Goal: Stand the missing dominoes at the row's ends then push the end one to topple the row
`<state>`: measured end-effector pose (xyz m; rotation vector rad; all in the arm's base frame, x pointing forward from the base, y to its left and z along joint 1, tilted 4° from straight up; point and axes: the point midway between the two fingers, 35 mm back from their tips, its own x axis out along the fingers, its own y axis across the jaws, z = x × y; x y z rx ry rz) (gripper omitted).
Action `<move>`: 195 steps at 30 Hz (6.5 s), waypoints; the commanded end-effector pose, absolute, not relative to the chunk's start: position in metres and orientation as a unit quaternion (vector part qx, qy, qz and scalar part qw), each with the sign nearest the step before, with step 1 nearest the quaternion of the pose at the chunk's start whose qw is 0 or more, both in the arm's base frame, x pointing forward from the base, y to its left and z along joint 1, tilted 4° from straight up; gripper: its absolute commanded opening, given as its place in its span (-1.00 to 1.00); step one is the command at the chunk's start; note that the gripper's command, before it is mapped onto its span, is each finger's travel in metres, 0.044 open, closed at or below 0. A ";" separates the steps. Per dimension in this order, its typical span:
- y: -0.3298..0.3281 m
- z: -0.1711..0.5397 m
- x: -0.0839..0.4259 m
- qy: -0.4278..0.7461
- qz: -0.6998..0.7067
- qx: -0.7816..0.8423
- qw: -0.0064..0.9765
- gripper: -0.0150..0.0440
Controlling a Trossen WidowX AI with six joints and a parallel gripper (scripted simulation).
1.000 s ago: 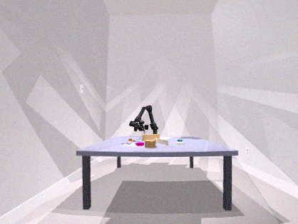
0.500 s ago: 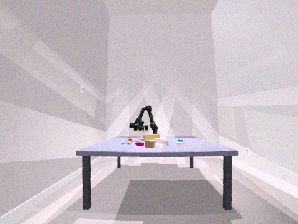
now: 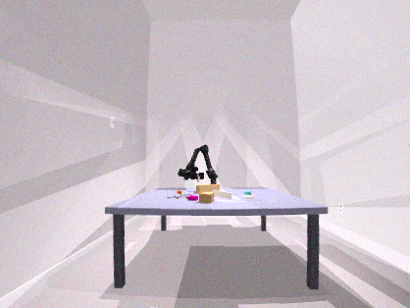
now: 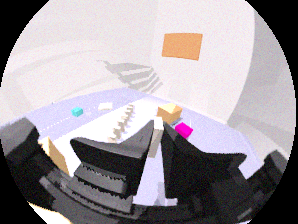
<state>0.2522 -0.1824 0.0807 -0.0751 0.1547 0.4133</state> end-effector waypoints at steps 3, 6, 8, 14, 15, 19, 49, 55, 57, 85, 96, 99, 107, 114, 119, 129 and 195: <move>-0.185 0.061 0.254 0.077 0.205 -0.033 0.975 -0.40; -0.186 0.050 0.255 0.077 0.205 -0.033 0.975 -0.40; -0.187 0.043 0.255 0.077 0.205 -0.033 0.975 -0.40; -0.188 0.021 0.256 0.078 0.205 -0.033 0.975 -0.40; -0.188 0.018 0.256 0.078 0.205 -0.033 0.975 -0.40; -0.187 0.003 0.256 0.078 0.205 -0.033 0.975 -0.40; -0.182 -0.030 0.254 0.079 0.205 -0.032 0.975 0.32; -0.182 -0.030 0.254 0.079 0.205 -0.032 0.975 0.85; -0.183 -0.028 0.254 0.079 0.205 -0.032 0.975 1.00; -0.185 0.013 0.298 0.568 -0.173 0.373 0.713 1.00; -0.168 0.058 0.284 0.594 -0.410 0.361 0.591 1.00; -0.168 0.058 0.284 0.594 -0.410 0.361 0.591 1.00; -0.168 0.058 0.284 0.594 -0.410 0.361 0.591 1.00; -0.168 0.058 0.284 0.594 -0.410 0.361 0.591 1.00; -0.171 0.020 0.284 0.594 -0.410 0.361 0.591 1.00; -0.171 -0.009 0.281 0.594 -0.410 0.361 0.591 1.00; -0.061 0.111 0.262 0.711 0.126 -0.152 0.675 -0.13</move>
